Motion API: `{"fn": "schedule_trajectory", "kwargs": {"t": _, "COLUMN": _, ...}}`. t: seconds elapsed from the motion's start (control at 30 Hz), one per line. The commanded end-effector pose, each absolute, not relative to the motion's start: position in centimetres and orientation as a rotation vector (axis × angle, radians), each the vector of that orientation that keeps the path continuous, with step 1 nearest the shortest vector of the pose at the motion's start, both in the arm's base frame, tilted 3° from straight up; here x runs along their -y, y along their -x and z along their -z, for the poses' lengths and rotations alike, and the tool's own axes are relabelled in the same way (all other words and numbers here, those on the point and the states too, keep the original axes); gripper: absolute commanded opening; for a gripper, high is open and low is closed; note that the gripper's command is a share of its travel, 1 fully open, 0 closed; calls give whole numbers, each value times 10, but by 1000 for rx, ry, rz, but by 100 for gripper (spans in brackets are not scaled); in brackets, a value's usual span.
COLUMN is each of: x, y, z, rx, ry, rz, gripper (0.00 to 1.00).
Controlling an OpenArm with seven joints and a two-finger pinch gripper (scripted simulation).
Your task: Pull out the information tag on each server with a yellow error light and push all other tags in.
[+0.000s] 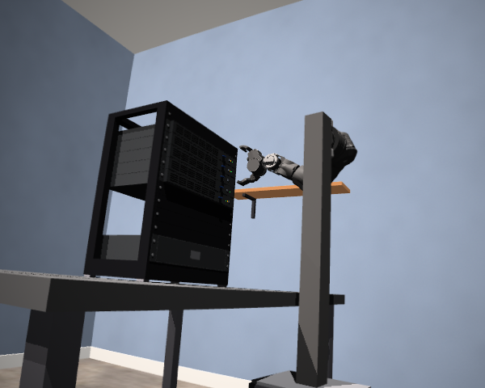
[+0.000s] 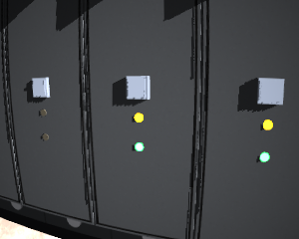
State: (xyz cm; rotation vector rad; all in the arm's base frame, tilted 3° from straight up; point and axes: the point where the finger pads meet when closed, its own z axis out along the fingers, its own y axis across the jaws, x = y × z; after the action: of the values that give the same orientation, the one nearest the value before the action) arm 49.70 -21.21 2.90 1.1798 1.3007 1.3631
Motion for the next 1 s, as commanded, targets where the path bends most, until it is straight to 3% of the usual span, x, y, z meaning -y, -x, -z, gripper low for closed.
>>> {"fn": "schedule_trajectory", "kwargs": {"t": 0.0, "x": 212, "y": -497, "z": -28, "rx": -1303, "ry": -1185, "rz": -1363, "gripper": 100}}
{"fn": "schedule_trajectory", "kwargs": {"t": 0.63, "x": 212, "y": -497, "z": -30, "rx": -1303, "ry": -1187, "rz": -1362, "gripper": 100}}
{"fn": "schedule_trajectory", "kwargs": {"t": 0.97, "x": 214, "y": -498, "z": -69, "rx": -1304, "ry": -1187, "rz": -1362, "gripper": 100}}
